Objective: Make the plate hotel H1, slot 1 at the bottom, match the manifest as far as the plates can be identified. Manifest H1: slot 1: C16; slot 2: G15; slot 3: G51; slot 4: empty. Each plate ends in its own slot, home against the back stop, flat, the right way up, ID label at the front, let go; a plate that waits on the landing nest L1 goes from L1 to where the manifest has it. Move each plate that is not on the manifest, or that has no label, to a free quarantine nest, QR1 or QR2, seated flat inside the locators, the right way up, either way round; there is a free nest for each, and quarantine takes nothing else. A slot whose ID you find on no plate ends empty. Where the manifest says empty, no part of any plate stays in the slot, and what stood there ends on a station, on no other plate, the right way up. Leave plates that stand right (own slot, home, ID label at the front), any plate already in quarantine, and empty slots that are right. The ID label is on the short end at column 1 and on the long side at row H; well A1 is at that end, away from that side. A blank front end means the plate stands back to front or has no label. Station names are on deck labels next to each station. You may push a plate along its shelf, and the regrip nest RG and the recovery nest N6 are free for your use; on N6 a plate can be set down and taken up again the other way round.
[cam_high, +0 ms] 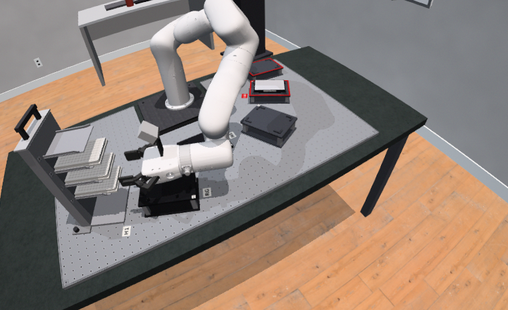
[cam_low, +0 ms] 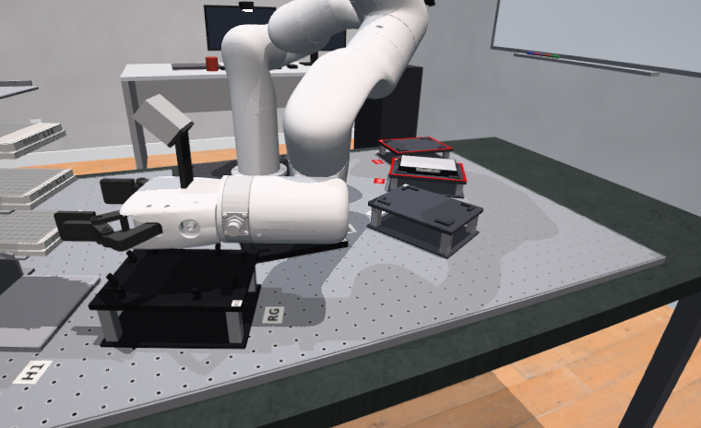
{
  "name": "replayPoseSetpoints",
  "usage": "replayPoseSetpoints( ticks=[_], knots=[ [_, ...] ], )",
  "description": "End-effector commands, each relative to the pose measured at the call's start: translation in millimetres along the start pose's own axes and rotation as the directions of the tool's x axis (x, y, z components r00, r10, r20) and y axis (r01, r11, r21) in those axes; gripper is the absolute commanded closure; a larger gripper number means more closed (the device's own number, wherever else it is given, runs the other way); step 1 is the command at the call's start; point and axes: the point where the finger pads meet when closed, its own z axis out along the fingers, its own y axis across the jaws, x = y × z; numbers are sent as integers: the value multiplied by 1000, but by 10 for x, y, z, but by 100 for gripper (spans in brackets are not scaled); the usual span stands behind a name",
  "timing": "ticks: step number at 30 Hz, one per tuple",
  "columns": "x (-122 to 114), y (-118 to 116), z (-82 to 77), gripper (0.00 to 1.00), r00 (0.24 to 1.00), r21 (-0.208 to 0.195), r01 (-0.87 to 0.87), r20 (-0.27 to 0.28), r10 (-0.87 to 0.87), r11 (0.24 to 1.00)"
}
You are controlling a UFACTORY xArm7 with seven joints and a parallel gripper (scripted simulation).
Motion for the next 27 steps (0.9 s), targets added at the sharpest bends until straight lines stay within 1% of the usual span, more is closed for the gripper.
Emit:
replayPoseSetpoints(
  ticks=[1, 18, 27],
  knots=[
    [17, -6, 2, 0, 1000, -1, -4, 0, 4, 1000],
    [17, -6, 2, 0, 1000, -1, -4, 0, 4, 1000],
    [17, -6, -148, 0, 1000, -1, -4, 0, 4, 1000]
  ],
)
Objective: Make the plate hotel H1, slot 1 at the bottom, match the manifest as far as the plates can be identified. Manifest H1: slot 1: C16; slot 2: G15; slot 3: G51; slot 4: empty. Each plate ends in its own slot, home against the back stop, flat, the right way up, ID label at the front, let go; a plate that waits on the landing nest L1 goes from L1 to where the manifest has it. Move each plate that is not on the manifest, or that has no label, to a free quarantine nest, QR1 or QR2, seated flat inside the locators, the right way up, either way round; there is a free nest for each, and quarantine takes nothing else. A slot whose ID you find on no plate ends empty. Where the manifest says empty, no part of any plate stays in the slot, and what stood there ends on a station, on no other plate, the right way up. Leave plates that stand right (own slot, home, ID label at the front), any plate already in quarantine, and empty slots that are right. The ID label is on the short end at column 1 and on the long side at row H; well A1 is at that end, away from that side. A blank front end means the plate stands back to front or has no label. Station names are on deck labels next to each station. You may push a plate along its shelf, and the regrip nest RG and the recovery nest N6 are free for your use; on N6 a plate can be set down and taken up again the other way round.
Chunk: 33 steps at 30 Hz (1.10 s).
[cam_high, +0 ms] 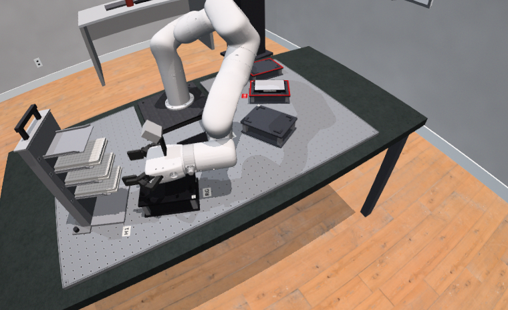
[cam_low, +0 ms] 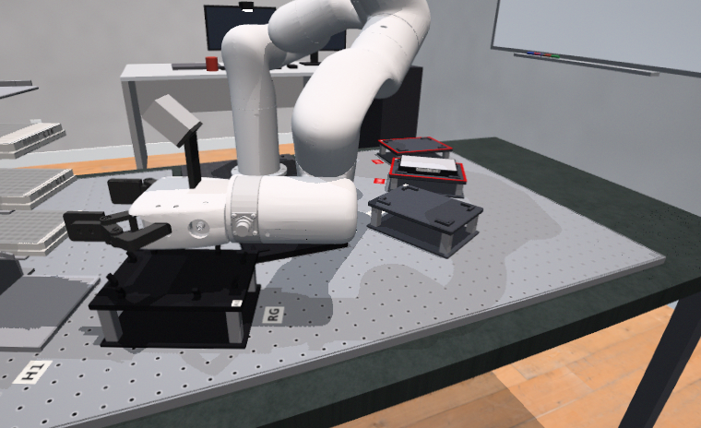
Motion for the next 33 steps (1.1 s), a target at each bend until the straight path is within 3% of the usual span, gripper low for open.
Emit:
replayPoseSetpoints(
  ticks=[1, 33],
  knots=[
    [18, -6, -73, 0, 1000, -1, -4, 0, 4, 1000],
    [18, -6, -493, 0, 1000, -1, -4, 0, 4, 1000]
  ],
)
